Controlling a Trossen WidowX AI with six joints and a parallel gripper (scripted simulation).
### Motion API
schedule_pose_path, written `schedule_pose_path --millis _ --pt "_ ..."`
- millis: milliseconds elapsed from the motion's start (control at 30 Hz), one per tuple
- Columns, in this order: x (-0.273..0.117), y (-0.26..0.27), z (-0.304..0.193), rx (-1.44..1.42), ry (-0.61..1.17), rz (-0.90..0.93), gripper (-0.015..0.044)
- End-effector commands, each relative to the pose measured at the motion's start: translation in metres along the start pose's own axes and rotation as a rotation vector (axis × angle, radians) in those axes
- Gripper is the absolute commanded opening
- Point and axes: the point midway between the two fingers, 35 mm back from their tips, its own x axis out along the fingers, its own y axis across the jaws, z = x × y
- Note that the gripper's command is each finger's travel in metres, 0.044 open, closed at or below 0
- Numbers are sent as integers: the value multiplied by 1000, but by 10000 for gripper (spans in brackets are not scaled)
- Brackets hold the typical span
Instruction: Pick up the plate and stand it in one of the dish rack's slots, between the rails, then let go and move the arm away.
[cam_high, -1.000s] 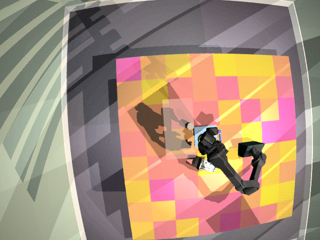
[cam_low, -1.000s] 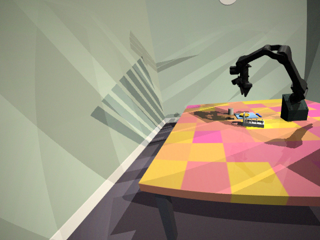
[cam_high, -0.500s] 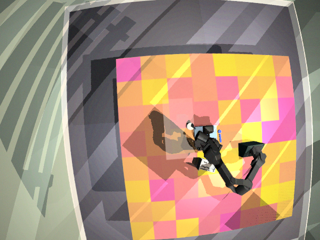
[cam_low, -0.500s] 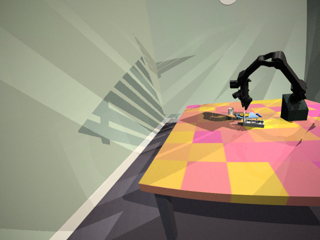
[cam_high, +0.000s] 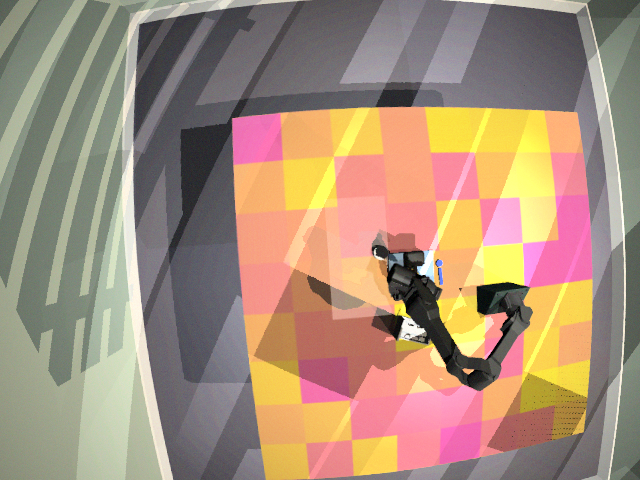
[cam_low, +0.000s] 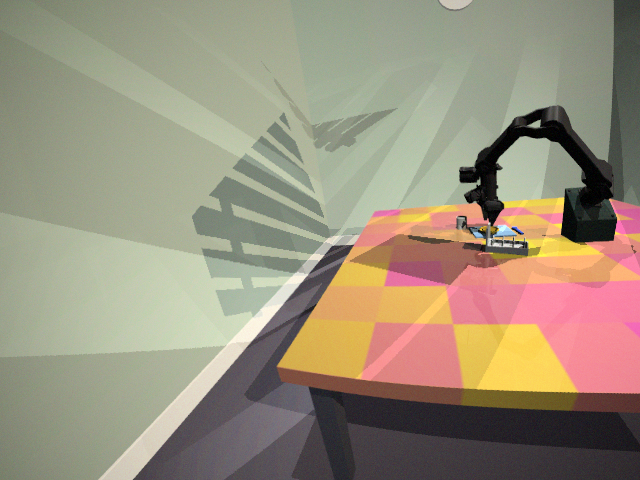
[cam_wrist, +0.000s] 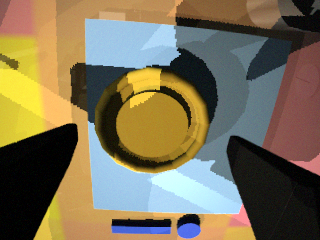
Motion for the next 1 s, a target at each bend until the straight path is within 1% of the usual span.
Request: schedule_pose_path --millis 0,567,900,967 --pt "7 0 -2 7 1 5 400" --pt "34 1 -5 6 1 8 400" --pt "35 1 -5 6 2 8 400" --pt "35 1 -5 6 2 8 387"
